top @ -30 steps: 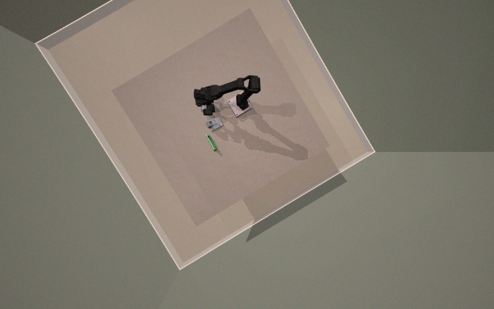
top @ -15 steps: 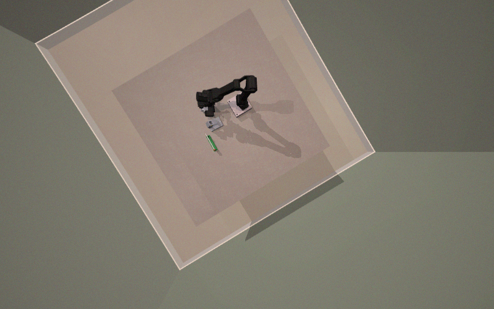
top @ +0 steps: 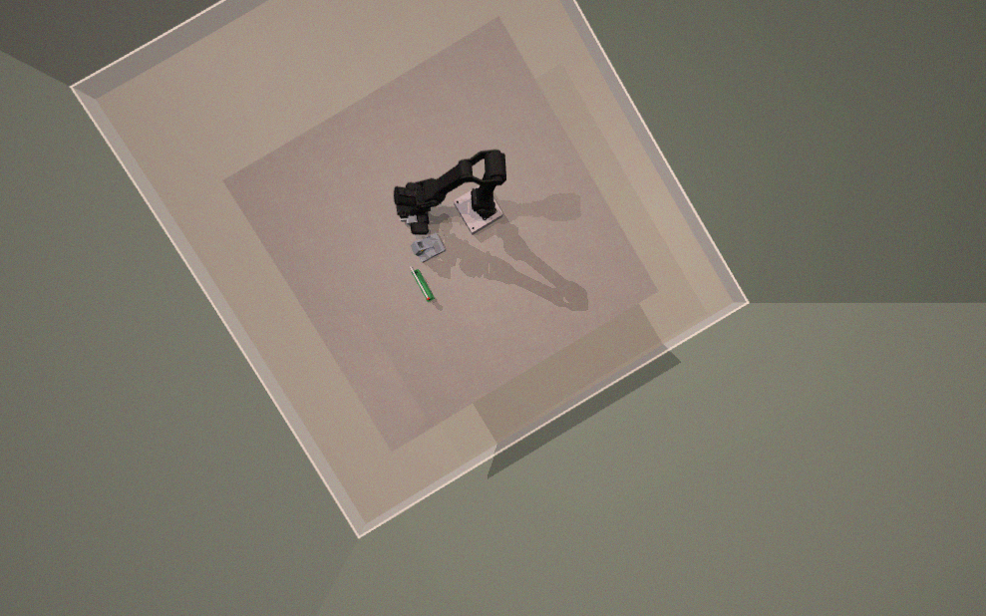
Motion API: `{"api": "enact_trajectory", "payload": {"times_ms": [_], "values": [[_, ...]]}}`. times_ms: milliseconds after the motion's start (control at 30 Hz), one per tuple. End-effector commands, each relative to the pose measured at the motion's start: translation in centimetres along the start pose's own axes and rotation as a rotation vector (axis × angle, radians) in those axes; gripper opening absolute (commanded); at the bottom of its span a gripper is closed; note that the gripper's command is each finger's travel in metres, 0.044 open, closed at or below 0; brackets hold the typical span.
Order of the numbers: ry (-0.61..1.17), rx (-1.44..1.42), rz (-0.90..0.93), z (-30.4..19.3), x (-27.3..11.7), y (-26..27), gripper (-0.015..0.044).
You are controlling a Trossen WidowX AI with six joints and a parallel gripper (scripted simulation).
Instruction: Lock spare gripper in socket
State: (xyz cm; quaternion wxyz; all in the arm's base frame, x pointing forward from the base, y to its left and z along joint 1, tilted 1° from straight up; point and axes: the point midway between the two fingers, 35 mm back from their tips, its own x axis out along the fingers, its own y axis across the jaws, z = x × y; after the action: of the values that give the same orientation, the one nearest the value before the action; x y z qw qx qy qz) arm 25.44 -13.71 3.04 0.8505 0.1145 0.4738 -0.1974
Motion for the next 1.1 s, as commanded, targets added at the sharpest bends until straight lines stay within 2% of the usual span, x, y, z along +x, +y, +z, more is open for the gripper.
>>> {"api": "enact_trajectory", "payload": {"times_ms": [0, 533, 767, 1000, 1067], "values": [[0.007, 0.000, 0.004, -0.6, 0.6, 0.1, 0.0440], [0.008, 0.000, 0.004, -1.9, 2.2, 0.1, 0.0440], [0.008, 0.000, 0.004, -1.9, 2.2, 0.1, 0.0256], [0.008, 0.000, 0.004, -1.9, 2.2, 0.1, 0.0210], [0.008, 0.000, 0.004, -1.9, 2.2, 0.1, 0.0157]]}}
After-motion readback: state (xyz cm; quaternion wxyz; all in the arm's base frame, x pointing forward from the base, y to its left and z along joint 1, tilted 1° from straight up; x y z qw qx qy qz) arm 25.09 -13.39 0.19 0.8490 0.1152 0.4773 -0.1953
